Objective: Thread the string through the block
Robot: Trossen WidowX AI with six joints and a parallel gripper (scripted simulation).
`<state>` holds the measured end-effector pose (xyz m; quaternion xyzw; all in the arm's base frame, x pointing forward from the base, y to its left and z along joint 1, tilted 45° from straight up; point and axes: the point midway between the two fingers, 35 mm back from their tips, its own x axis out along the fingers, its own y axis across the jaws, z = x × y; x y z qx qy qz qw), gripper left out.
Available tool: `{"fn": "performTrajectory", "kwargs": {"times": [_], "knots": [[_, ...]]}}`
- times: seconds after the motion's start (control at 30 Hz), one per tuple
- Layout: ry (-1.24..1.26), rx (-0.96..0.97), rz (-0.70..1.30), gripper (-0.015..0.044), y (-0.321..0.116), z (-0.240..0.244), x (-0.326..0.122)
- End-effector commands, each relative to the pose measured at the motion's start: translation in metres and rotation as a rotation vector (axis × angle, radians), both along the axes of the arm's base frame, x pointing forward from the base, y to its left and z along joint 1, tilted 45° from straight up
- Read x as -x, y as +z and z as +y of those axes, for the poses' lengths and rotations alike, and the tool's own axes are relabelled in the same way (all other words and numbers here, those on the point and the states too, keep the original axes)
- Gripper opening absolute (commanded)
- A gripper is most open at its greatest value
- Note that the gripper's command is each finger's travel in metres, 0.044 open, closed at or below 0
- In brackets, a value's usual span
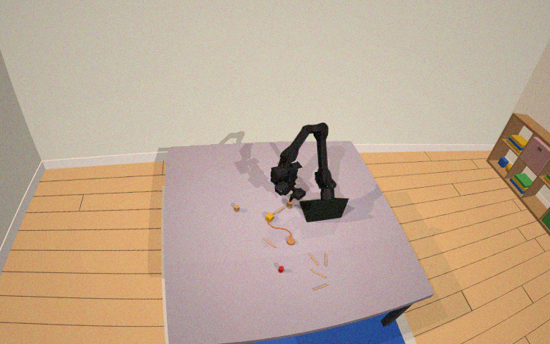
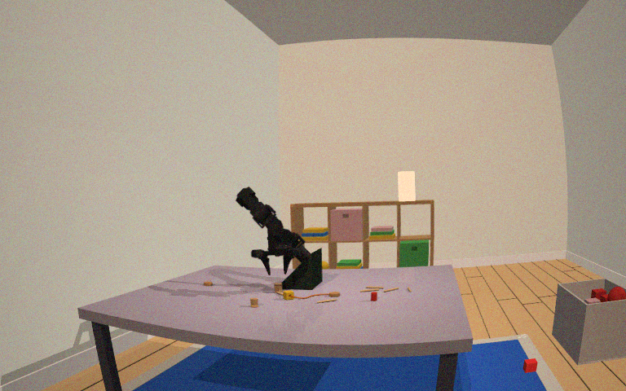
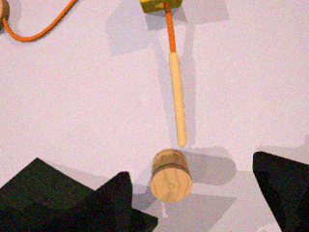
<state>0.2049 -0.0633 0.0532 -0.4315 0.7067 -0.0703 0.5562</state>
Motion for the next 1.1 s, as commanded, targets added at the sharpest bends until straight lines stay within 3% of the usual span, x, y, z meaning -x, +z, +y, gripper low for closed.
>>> {"fn": "performTrajectory", "kwargs": {"times": [0.0,0.07,1.07], "knots": [[0.002,0.0,0.001,0.0394,0.001,0.001,0.0],[0.001,-0.001,0.0,0.044,0.012,0.012,-0.001],[0.006,0.003,-0.001,0.044,0.016,0.015,-0.002]]}}
